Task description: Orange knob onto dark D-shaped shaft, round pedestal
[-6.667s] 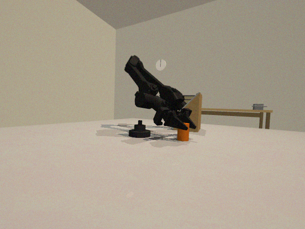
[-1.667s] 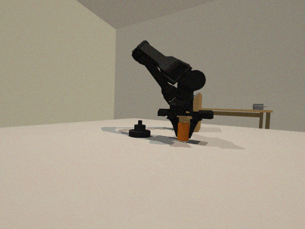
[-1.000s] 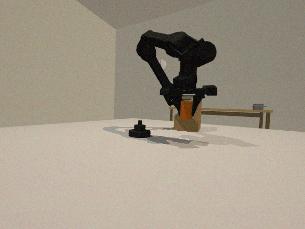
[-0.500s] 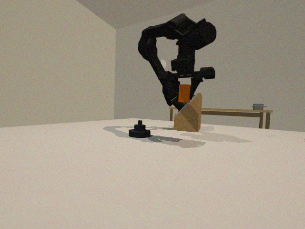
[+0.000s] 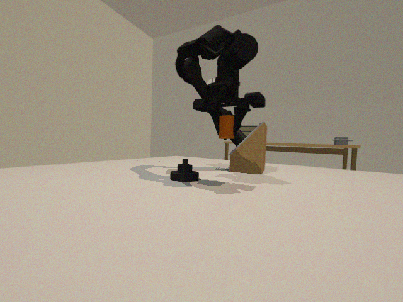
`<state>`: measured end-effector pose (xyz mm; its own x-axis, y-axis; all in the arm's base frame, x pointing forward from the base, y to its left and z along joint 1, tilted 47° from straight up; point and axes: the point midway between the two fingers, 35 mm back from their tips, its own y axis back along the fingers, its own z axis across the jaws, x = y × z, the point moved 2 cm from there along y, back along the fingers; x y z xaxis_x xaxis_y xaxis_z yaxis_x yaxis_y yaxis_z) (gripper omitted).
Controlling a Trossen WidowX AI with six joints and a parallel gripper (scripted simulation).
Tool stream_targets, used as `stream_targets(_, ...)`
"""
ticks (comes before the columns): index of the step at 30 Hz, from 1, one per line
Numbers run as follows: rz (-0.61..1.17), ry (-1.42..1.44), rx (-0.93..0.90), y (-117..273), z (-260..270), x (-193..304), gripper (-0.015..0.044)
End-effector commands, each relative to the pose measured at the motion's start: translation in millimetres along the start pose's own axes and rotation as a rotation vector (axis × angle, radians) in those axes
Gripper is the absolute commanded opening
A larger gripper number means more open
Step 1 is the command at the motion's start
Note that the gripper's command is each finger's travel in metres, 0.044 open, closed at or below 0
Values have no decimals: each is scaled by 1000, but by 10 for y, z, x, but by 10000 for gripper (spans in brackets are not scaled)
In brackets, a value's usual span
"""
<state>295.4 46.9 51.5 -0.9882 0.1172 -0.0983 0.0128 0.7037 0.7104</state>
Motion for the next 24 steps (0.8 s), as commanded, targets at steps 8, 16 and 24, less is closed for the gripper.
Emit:
stream_targets(8,-11,3,-2,-75,-311,-98,0)
stream_targets(16,-12,2,2,-147,-553,-144,0)
stream_targets(24,-13,1,10,-220,-798,-167,0)
